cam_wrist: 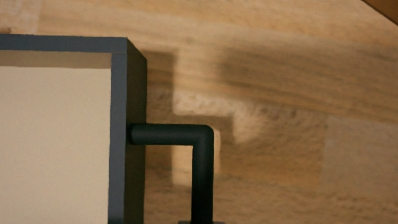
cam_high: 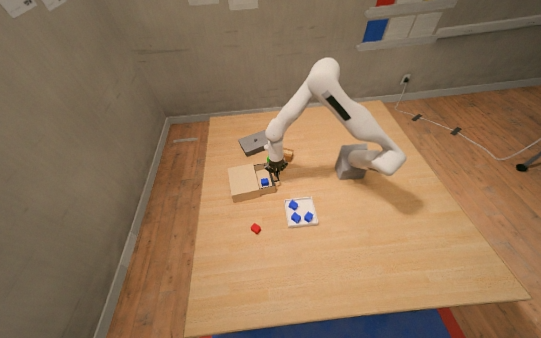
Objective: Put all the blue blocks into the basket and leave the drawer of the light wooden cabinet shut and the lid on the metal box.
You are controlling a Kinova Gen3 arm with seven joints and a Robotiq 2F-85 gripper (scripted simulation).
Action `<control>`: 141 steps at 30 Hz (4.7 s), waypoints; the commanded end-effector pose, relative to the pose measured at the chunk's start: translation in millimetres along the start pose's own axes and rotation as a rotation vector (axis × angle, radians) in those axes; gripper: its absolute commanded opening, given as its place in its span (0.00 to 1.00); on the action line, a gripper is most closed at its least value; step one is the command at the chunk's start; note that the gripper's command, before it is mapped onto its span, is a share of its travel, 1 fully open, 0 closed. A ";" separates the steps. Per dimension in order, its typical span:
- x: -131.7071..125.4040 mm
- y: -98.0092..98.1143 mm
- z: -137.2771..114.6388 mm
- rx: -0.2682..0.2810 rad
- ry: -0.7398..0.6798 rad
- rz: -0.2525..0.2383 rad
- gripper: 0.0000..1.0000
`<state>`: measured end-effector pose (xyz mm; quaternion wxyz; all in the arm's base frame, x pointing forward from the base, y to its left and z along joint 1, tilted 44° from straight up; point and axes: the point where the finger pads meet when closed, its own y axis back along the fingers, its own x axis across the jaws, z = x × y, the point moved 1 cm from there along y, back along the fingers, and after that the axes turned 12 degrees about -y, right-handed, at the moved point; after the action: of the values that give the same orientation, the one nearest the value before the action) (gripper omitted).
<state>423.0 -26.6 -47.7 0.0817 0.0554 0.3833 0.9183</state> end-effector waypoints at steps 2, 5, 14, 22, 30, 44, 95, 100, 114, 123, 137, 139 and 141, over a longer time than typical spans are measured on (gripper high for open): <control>-0.5 0.8 -0.3 0.001 0.000 -0.002 0.10; -0.5 0.8 -0.3 0.001 0.000 -0.002 0.10; -0.5 0.8 -0.3 0.001 0.000 -0.002 0.10; -0.5 0.8 -0.3 0.001 0.000 -0.002 0.10; -0.5 0.8 -0.3 0.001 0.000 -0.002 0.30; -0.5 0.8 -0.3 0.001 0.000 -0.002 0.30; -0.4 80.0 -0.3 0.001 0.000 -0.002 0.30; -0.3 98.3 -0.2 0.001 0.000 -0.002 0.30; -0.3 126.3 -0.2 0.001 0.000 -0.002 0.30; -0.3 130.6 -0.2 0.001 0.000 -0.002 0.30; -2.9 129.6 2.7 -0.001 0.082 0.003 0.30; -4.4 129.1 4.3 -0.002 0.127 0.006 0.30; -4.4 129.1 4.3 -0.002 0.127 0.006 0.30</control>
<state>413.7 -113.2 46.8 0.0559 0.0018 0.3861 0.9208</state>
